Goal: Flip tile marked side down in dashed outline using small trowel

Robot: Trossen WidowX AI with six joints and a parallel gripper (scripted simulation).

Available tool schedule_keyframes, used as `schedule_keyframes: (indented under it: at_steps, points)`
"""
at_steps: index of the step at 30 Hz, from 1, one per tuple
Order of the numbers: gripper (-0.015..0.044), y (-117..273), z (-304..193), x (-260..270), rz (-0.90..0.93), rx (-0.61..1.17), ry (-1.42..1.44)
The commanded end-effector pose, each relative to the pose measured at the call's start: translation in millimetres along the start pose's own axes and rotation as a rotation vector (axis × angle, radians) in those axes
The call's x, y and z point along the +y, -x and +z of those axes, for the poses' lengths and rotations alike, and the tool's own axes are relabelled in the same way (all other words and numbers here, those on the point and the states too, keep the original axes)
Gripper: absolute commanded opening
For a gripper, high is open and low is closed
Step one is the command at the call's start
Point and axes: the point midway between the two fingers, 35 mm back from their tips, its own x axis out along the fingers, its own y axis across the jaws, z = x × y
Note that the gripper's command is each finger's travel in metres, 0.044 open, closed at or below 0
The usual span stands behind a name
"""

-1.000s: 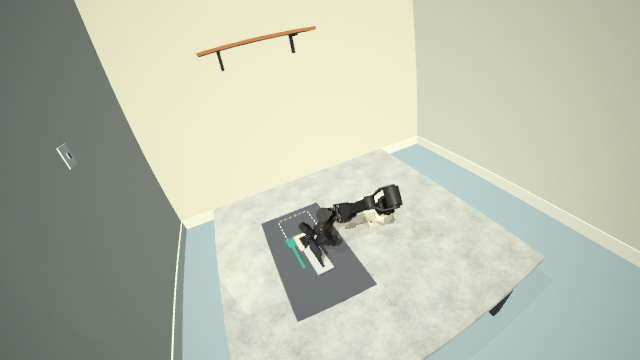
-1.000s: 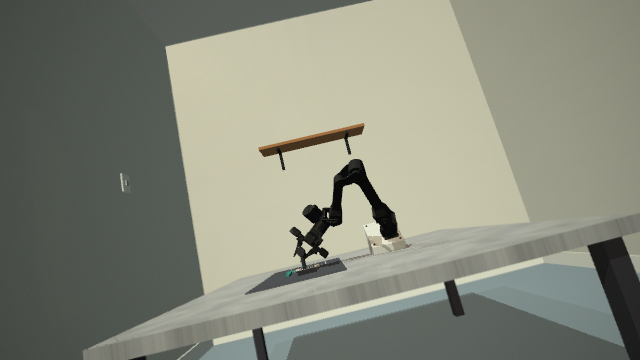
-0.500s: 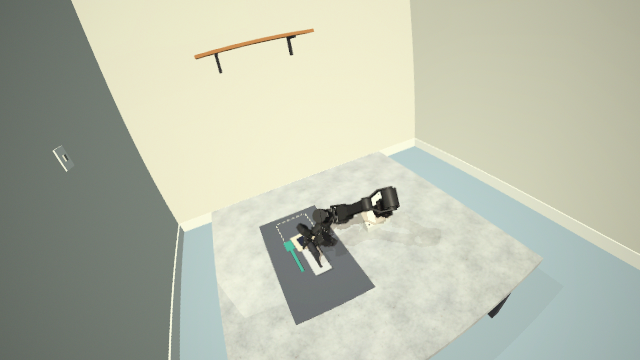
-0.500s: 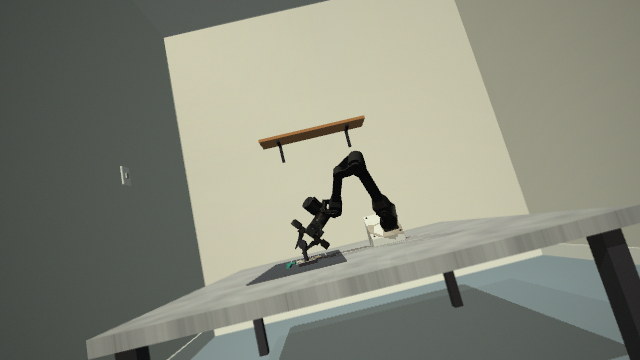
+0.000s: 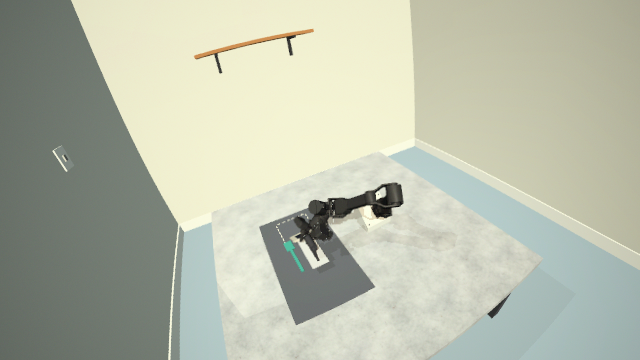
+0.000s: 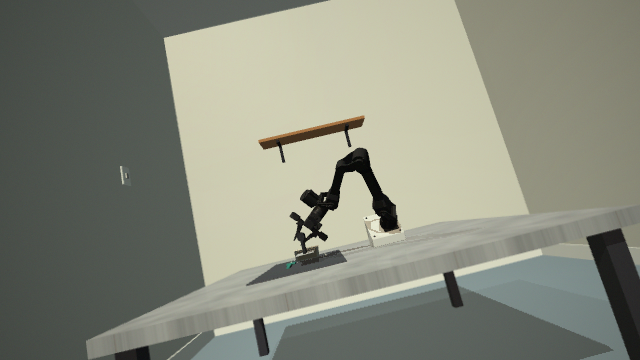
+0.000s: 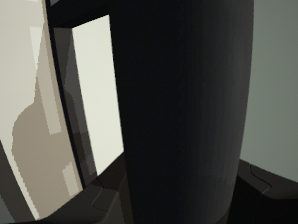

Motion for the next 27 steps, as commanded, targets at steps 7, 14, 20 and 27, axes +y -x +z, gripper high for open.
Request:
schedule_keyframes:
  at_steps: [7, 14, 20, 27]
  points:
    - [0.0000, 15, -28, -23, -0.024, 0.008, 0.014]
    - [0.0000, 18, -51, -27, -0.024, 0.009, 0.016]
    - [0.0000, 17, -71, -25, -0.024, 0.009, 0.016]
    - [0.0000, 16, -80, -24, -0.025, 0.009, 0.017]
